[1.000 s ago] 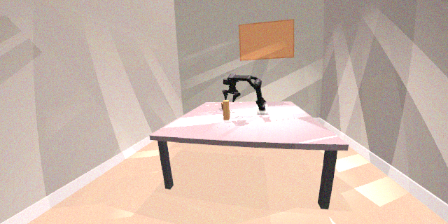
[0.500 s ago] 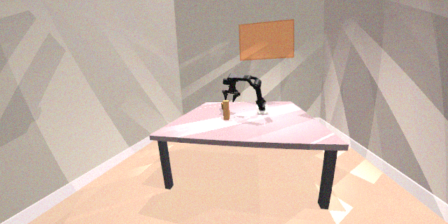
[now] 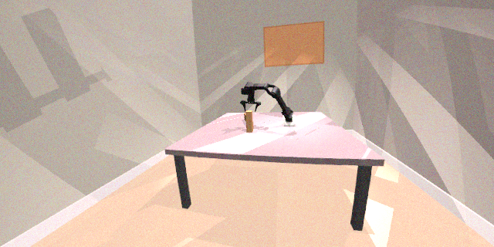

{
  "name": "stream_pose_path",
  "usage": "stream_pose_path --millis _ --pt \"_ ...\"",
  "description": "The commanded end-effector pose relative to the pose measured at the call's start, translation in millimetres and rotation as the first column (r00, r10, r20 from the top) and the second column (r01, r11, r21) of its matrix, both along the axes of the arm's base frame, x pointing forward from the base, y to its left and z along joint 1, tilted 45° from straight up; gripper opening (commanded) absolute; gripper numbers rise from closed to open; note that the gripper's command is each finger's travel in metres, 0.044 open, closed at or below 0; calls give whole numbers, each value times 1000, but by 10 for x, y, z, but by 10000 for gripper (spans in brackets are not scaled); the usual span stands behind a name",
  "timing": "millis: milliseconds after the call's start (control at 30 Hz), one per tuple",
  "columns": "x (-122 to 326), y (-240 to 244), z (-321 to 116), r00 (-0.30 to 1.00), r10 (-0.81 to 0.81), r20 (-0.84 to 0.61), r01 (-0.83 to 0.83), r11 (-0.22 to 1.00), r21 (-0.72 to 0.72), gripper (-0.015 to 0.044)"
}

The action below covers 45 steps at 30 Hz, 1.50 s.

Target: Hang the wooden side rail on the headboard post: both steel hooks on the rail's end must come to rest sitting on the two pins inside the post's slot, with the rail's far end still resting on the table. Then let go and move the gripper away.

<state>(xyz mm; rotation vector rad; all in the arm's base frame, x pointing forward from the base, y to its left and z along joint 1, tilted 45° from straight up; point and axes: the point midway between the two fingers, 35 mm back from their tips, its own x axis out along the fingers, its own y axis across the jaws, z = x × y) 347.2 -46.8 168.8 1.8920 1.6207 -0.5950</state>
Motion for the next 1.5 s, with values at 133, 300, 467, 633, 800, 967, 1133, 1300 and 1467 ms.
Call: stream_pose_path --millis 133,300,467,633,800,967,1133,1300,1467 --pt "158 -200 -340 952 273 136 -257 959 -120 440" --pt "158 -200 -340 952 273 136 -257 959 -120 440" --pt "171 -130 -413 952 273 137 -257 959 -120 440" --pt "186 44 -587 952 272 138 -257 959 -120 440" --pt "191 82 -626 952 272 138 -257 959 -119 440" --pt "198 148 -693 952 272 138 -257 959 -119 440" --pt "208 185 -734 952 272 138 -257 959 -119 440" --pt "221 240 -792 952 272 138 -257 959 -120 440" --pt "232 296 -852 952 272 139 -257 959 -120 440"
